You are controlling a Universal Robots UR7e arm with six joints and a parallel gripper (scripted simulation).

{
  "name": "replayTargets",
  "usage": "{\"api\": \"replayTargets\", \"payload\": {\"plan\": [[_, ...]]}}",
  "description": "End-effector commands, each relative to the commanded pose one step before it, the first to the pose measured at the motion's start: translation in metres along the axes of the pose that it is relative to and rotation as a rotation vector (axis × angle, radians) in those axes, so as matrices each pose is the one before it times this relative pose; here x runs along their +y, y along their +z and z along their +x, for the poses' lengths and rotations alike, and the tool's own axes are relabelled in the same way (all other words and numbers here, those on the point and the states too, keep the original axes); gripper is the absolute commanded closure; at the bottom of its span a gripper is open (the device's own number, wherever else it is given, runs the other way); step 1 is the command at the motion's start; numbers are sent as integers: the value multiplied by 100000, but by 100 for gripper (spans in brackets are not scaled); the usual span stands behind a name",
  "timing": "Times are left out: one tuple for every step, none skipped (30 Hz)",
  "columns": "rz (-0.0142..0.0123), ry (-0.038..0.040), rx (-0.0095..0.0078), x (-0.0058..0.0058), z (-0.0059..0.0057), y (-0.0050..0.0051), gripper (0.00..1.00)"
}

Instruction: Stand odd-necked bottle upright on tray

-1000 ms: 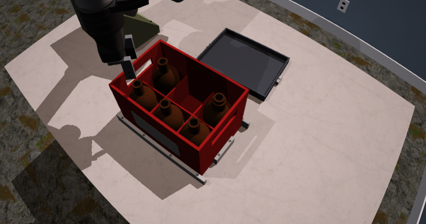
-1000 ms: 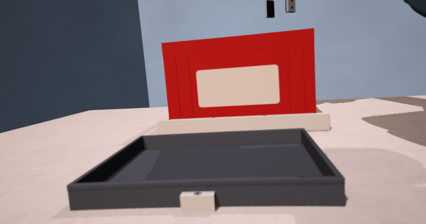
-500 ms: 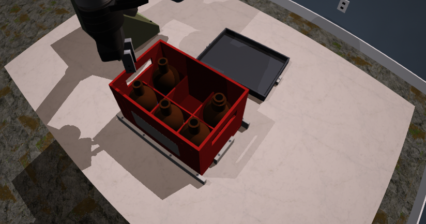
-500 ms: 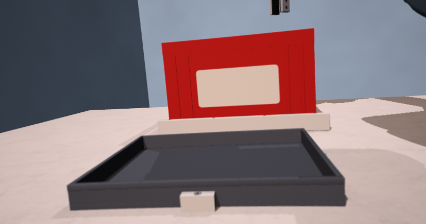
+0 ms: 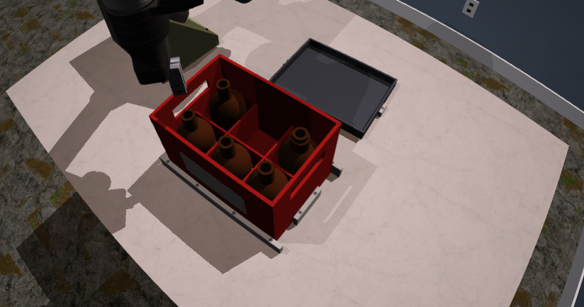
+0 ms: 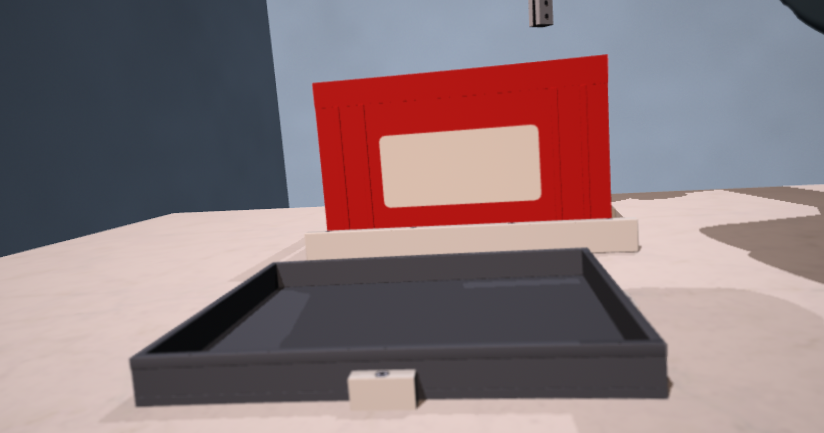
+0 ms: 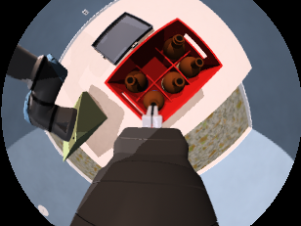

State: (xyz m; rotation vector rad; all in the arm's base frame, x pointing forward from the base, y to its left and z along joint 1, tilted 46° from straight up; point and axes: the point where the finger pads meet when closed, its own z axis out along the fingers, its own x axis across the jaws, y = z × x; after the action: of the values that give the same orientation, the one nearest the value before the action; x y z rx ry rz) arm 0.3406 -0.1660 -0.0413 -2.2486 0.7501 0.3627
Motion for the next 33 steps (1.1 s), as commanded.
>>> {"api": "replayTargets", "payload": {"plan": [[-38,-7,130,18,30,-49,100],[0,0,0,0,0,0,100],[0,0,0,0,0,0,100],[0,0,0,0,0,0,100],[0,0,0,0,0,0,100],[0,0,0,0,0,0,100],[0,0,0,0,0,0,100],[0,0,0,0,0,0,100],[0,0,0,-19,-16,-2,100],[-1,0,1,-114,-97,-14,100],[-2,0,2,-267,-226,-31,100],[-2,1,2,-438,-376,-44,100],[-3,1,3,-597,-521,-49,100],[-2,0,2,-720,-643,-41,100],[0,0,0,0,0,0,100],[0,0,0,0,0,0,100],[-1,0,2,-791,-725,-21,100],[0,0,0,-805,-758,6,100],[2,-1,-1,-762,-738,32,100],[3,-1,-2,-668,-664,50,100],[3,-1,-2,-537,-546,55,100],[3,-1,-2,-385,-398,49,100],[2,-1,-1,-231,-242,33,100],[1,0,-1,-98,-103,15,100],[0,0,0,-16,-17,2,100],[0,0,0,0,0,0,100],[0,0,0,0,0,0,100],[0,0,0,0,0,0,100],[0,0,0,0,0,0,100],[0,0,0,0,0,0,0],[0,0,0,0,0,0,0],[0,0,0,0,0,0,0],[0,0,0,0,0,0,0]]}}
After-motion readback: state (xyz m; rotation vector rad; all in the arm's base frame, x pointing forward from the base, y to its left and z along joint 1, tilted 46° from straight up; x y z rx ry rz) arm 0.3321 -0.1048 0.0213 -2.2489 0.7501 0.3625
